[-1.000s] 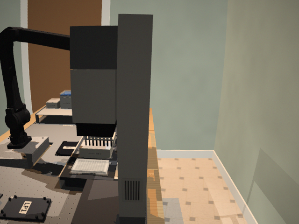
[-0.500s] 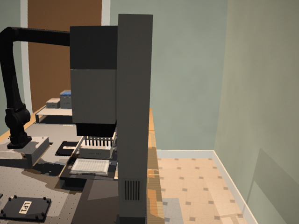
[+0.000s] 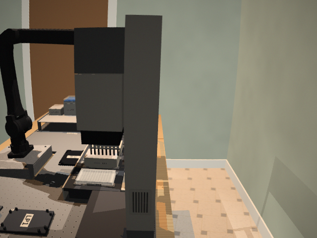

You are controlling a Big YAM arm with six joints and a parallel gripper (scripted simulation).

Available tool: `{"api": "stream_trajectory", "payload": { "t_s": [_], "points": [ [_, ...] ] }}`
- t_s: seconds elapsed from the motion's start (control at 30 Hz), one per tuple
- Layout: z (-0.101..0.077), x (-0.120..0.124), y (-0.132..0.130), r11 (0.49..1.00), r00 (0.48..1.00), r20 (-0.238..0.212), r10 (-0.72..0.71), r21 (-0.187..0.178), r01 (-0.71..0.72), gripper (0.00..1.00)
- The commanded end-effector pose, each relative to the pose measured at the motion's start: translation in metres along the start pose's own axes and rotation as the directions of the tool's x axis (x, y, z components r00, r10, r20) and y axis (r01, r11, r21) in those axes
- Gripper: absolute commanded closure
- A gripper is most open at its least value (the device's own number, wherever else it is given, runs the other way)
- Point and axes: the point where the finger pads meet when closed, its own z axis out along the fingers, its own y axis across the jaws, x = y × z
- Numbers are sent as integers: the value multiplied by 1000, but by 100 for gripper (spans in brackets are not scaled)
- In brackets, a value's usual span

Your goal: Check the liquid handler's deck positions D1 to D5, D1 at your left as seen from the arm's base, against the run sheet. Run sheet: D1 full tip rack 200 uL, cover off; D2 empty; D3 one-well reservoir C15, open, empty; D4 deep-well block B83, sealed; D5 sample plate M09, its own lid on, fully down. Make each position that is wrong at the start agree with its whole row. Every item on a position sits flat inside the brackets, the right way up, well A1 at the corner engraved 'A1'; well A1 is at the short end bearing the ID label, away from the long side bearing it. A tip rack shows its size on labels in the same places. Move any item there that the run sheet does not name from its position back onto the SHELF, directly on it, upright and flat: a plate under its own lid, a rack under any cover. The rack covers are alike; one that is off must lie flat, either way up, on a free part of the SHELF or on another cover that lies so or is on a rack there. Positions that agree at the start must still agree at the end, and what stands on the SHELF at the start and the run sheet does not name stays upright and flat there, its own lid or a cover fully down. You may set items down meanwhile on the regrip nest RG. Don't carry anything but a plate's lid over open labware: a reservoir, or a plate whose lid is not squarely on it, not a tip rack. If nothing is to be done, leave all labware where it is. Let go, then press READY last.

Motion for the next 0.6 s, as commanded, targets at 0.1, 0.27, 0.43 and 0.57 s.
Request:
{"api": "stream_trajectory", "payload": {
  "t_s": [0.1, 0.27, 0.43, 0.57],
  "points": [
    [-39, -12, -5, 1000, 998, 70, 7, 14, -8, 0],
    [-29, -8, -2, 1000, 999, 50, 2, 10, -2, 0],
    [-29, -8, -2, 1000, 999, 50, 2, 10, -2, 0],
    [-29, -8, -2, 1000, 999, 50, 2, 10, -2, 0]
  ]
}}
